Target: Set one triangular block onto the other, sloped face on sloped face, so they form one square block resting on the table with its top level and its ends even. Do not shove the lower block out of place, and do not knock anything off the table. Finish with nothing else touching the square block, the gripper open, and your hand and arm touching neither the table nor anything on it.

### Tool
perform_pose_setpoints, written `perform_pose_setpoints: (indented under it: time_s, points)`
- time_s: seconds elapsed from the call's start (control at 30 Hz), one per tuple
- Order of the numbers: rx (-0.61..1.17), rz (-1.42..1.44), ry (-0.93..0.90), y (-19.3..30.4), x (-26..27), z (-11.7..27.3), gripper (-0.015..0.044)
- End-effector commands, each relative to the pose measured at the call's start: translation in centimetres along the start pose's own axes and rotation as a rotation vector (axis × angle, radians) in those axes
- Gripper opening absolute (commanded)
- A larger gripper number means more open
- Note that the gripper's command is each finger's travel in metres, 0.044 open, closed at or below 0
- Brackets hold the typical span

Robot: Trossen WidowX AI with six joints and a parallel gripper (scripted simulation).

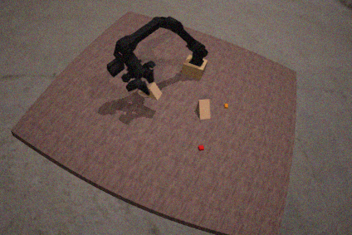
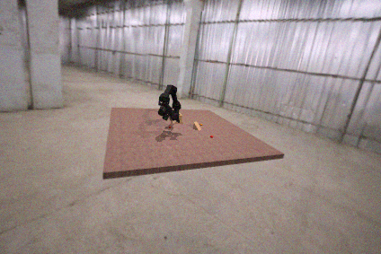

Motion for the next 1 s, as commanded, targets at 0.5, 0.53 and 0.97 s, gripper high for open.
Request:
perform_pose_setpoints:
  time_s: [0.5, 0.53, 0.97]
  points:
    - [-0.262, -0.314, -0.025, 1.3, -0.4, -1.0, 0.0000]
    - [-0.281, -0.338, -0.032, 1.4, -0.4, -1.1, 0.0000]
    - [-0.493, -0.639, -0.205, 2.7, -0.5, -1.6, 0.0000]
Point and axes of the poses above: the point midway between the two fingers, 35 mm back from their tips, its own z axis back along the fingers, its own x axis across the jaws, y = z × x, the point moved 3 cm from there along z, back along the fingers, and after that the axes turned 13 degrees about -z, right-handed, at the moved point
